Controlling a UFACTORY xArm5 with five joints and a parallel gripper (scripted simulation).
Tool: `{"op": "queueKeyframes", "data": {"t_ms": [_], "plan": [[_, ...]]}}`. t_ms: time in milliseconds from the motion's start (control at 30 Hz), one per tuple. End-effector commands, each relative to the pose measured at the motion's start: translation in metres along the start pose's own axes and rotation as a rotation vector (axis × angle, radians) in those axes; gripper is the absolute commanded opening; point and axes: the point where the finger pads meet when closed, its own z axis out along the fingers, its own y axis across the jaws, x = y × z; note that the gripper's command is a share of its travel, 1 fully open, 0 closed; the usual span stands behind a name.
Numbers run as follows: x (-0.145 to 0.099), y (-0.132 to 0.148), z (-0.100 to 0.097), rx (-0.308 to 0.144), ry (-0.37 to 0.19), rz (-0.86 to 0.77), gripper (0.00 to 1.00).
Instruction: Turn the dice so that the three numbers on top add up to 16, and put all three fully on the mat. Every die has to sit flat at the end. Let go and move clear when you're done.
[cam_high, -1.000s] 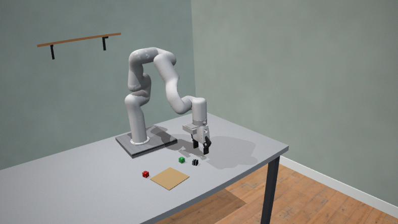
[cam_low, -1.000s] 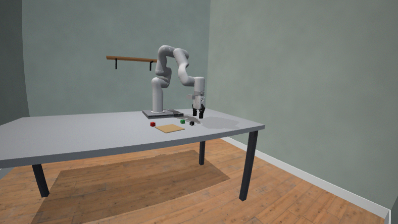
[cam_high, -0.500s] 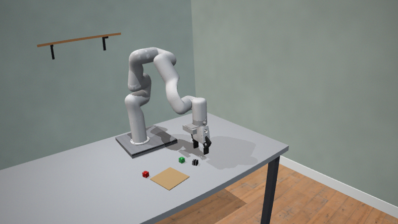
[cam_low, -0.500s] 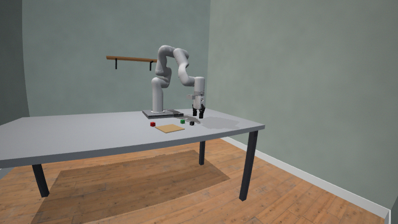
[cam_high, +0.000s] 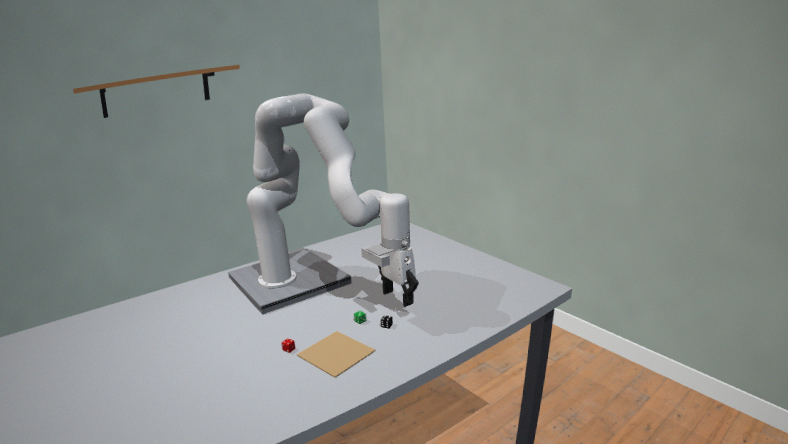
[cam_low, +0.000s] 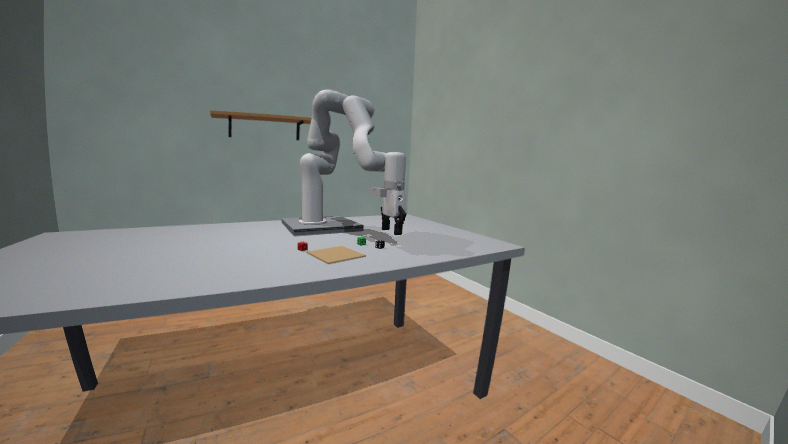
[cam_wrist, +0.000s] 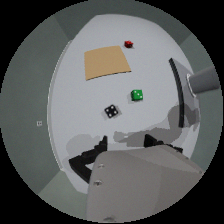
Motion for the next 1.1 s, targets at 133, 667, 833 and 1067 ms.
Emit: {"op": "queueKeyframes", "data": {"t_ms": [133, 667, 833, 1067], "plan": [[-0.001, -0.001, -0.003, 0.003, -0.002, 0.000, 1.00], [0.001, -0.002, -0.090, 0.003, -0.002, 0.000, 1.00], [0.001, -0.002, -0.105, 0.003, -0.002, 0.000, 1.00], [0.001, -0.002, -0.106, 0.003, -0.002, 0.000, 1.00]]}}
